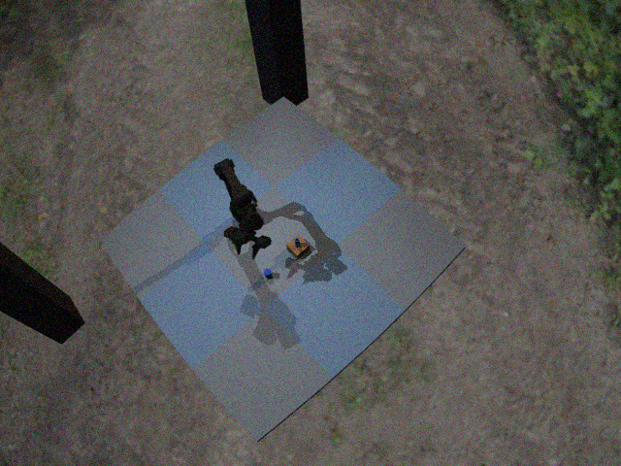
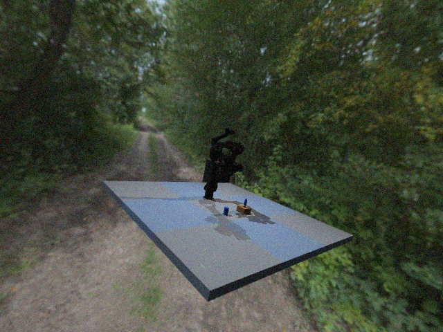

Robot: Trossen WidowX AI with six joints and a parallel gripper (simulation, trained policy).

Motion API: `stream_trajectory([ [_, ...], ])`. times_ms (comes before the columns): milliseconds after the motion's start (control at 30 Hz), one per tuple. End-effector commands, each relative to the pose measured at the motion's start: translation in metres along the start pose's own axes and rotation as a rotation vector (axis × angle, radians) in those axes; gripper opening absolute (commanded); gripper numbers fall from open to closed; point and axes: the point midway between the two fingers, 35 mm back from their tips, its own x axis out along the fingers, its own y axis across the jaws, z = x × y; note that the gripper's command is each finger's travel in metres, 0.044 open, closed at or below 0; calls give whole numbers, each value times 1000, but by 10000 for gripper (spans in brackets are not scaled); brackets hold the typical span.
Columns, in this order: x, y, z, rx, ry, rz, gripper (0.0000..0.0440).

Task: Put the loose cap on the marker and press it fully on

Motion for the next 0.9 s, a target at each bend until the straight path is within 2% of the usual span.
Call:
stream_trajectory([
  [0, 5, 3, -3, 12, 27, -6, 315],
  [867, 55, 20, -39, 74, 265, -85, 314],
])
